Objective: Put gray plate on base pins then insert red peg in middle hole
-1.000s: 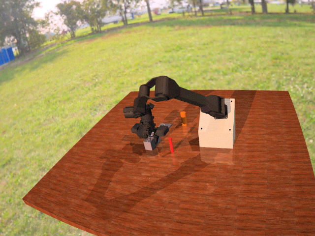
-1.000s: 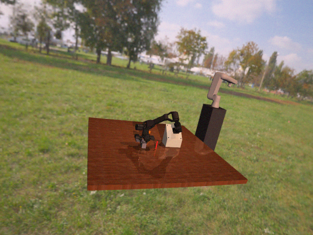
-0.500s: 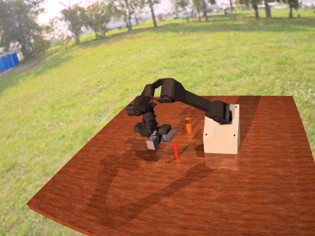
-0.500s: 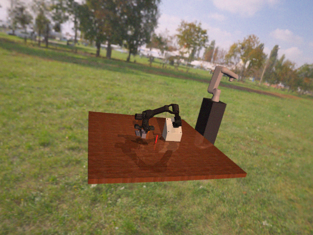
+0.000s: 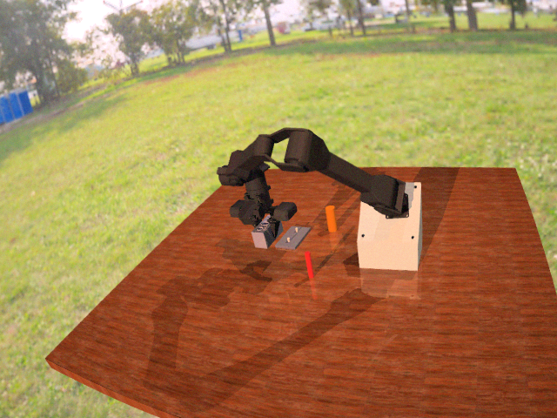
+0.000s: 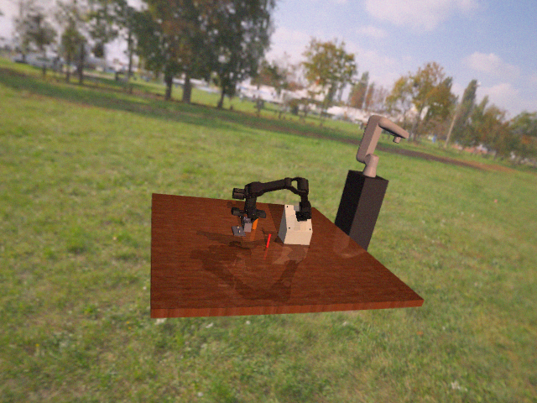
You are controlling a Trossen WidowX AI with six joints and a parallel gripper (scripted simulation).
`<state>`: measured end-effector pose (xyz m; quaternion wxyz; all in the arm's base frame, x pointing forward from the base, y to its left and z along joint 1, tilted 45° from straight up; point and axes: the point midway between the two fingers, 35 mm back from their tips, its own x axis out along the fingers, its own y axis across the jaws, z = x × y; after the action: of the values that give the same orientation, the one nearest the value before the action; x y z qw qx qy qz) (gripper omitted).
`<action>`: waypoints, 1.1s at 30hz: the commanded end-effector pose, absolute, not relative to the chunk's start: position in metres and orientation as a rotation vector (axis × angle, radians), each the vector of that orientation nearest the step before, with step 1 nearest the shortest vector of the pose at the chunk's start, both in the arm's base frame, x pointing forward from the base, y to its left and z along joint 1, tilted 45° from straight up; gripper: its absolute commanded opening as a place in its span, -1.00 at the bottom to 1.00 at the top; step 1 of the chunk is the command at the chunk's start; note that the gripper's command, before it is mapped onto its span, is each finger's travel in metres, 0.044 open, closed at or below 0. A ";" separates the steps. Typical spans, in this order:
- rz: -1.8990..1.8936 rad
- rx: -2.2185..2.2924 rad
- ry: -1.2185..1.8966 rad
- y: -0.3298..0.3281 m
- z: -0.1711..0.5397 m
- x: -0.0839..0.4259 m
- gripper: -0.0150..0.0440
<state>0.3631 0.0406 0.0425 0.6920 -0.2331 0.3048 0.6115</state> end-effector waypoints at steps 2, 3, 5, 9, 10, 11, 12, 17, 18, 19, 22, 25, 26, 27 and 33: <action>1.360 -0.540 0.668 0.028 0.059 0.363 -0.49; 1.360 -0.540 0.668 0.026 0.062 0.363 -0.49; 1.360 -0.539 0.667 0.022 0.067 0.362 -0.49; 1.361 -0.537 0.665 0.013 0.076 0.359 -0.49; 1.361 -0.537 0.665 0.012 0.078 0.359 -0.49; 1.361 -0.537 0.664 0.011 0.080 0.358 -0.49; 1.361 -0.537 0.664 0.010 0.080 0.358 -0.49; 1.361 -0.537 0.665 0.009 0.075 0.359 -0.49; 1.361 -0.537 0.665 0.008 0.072 0.360 -0.49; 1.361 -0.537 0.665 0.007 0.069 0.360 -0.49; 1.360 -0.537 0.665 0.003 0.060 0.362 -0.49; 1.360 -0.538 0.666 0.000 0.051 0.363 -0.49; 1.360 -0.538 0.666 -0.001 0.047 0.364 -0.49; 1.360 -0.538 0.666 -0.002 0.044 0.364 -0.49; 1.360 -0.538 0.666 -0.008 0.025 0.366 -0.49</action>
<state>0.3662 -0.0038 0.0390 0.6960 -0.2424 0.2960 0.6076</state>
